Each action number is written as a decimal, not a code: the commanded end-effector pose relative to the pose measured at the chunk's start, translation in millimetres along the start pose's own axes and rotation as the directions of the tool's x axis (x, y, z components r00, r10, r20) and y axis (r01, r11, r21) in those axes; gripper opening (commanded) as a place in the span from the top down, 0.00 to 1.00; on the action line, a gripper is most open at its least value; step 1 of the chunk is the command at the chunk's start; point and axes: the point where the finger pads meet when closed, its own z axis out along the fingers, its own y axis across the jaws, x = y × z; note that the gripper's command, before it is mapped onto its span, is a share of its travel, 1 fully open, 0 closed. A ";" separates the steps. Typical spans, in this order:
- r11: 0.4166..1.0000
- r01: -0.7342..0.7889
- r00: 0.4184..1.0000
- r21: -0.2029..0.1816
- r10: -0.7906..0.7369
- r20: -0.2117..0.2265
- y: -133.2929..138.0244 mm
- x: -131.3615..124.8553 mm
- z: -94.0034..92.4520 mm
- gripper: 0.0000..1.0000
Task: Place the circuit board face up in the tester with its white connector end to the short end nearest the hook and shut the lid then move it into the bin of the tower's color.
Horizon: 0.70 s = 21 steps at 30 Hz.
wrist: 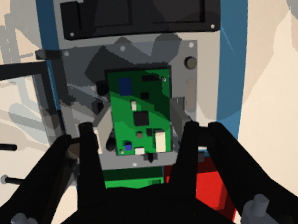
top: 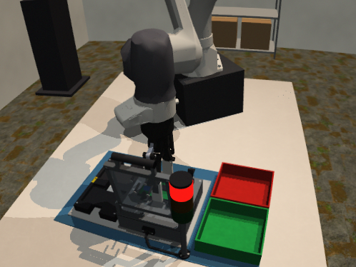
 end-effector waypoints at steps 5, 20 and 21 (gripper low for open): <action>1.000 -0.007 1.000 0.004 0.007 0.001 -1.6 0.2 -1.5 0.49; 1.000 -0.007 1.000 0.004 0.007 0.001 -1.3 0.1 -3.1 0.49; 1.000 -0.007 1.000 0.004 0.007 0.001 -1.3 0.1 -3.1 0.49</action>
